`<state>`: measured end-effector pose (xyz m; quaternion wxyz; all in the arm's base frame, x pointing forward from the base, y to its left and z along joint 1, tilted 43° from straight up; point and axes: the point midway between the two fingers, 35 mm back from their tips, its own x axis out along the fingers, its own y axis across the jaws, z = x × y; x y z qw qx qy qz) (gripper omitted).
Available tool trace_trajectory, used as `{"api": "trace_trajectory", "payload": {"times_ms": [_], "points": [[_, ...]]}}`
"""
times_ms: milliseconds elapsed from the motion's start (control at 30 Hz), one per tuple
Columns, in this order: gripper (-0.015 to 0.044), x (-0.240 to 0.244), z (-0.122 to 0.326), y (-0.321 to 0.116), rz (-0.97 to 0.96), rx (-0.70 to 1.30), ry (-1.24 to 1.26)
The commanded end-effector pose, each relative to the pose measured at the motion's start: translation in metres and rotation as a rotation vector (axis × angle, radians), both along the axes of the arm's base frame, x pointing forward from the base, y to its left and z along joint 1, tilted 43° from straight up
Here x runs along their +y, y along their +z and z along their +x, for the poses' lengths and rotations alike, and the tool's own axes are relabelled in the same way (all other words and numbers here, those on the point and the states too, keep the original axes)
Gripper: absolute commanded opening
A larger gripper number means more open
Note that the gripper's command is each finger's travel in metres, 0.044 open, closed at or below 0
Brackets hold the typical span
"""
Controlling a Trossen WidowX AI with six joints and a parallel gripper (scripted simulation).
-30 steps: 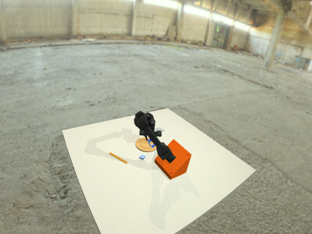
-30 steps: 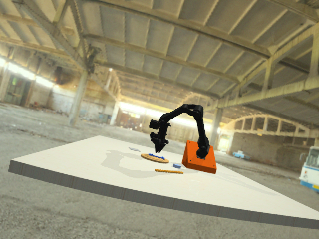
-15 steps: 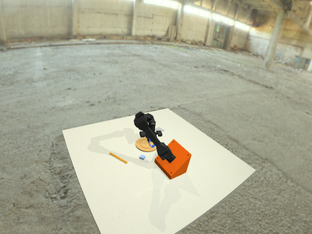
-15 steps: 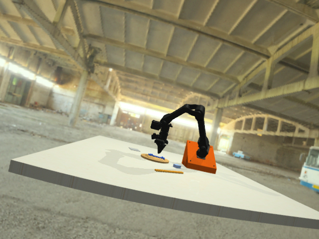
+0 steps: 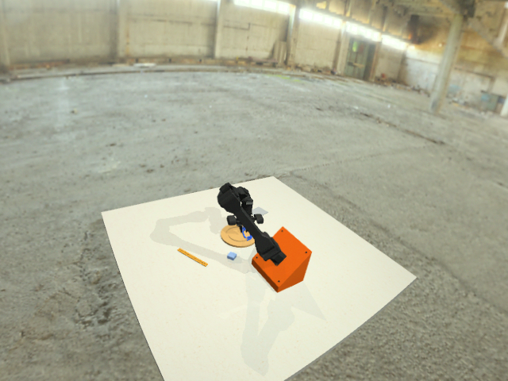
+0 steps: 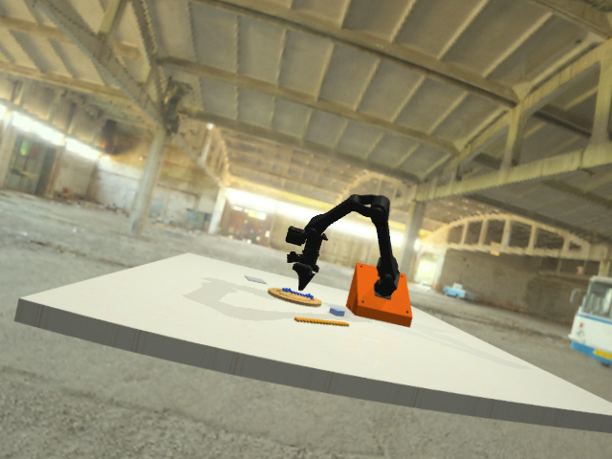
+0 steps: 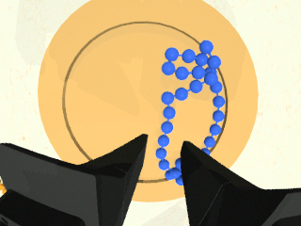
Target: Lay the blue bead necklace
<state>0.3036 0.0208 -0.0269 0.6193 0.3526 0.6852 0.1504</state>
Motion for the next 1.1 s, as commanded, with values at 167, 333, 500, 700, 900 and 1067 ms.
{"api": "trace_trajectory", "payload": {"times_ms": [167,333,500,700,900,1067], "points": [[0.0120,0.0125,-0.0053,-0.0125,0.010,0.021,0.003],[0.0120,0.0133,-0.0055,-0.0132,0.011,0.021,0.004],[0.0094,0.0116,-0.0039,-0.0119,0.005,0.014,0.005],[0.0000,0.0116,-0.0039,-0.0119,0.005,0.014,0.005],[0.0000,0.0116,-0.0039,-0.0119,0.005,0.014,0.005],[0.0000,0.0116,-0.0039,-0.0119,0.005,0.014,0.005]]}}
